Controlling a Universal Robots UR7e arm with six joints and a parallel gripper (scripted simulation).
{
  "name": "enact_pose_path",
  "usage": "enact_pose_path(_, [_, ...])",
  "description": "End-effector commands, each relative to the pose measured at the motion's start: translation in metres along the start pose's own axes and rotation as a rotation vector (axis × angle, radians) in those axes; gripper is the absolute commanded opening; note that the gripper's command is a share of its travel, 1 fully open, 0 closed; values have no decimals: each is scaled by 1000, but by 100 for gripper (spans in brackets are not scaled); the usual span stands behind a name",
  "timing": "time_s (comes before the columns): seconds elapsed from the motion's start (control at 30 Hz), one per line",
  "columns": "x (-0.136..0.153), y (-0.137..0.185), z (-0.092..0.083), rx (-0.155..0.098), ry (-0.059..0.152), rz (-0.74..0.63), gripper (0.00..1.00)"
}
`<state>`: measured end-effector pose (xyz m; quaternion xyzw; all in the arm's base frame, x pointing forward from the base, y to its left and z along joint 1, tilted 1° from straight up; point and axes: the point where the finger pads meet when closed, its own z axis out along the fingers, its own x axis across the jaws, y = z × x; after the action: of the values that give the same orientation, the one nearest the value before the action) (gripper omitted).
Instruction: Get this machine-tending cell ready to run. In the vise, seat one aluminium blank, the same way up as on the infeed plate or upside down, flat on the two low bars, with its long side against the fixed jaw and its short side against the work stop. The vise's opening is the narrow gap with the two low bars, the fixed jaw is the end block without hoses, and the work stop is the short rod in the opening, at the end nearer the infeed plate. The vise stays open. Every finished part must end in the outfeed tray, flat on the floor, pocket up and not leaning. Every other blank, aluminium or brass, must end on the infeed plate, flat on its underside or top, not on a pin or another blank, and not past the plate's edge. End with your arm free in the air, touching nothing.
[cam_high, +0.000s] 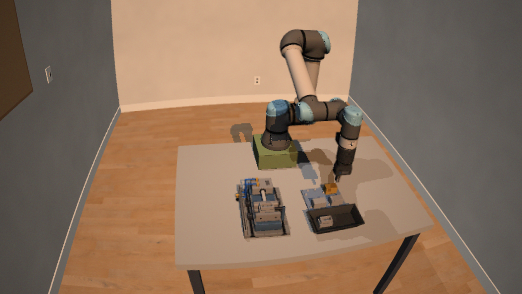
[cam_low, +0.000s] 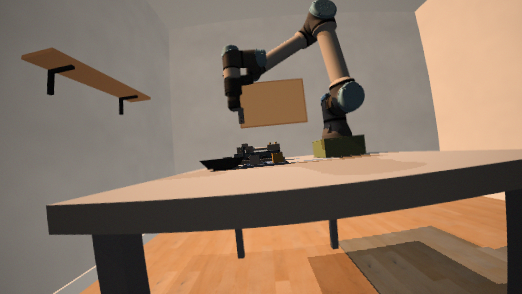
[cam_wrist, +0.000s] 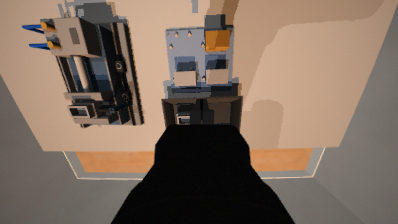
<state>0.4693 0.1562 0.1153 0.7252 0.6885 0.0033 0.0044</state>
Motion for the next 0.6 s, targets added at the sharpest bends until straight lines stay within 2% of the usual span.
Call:
enact_pose_path(0.0, [1,40,-4,-1,-1,1,0])
enact_pose_path(0.1, [1,50,-4,-1,-1,1,0])
enact_pose_path(0.27, [4,101,-4,-1,-1,1,0])
enact_pose_path(0.57, [6,155,1,-1,-1,0,0])
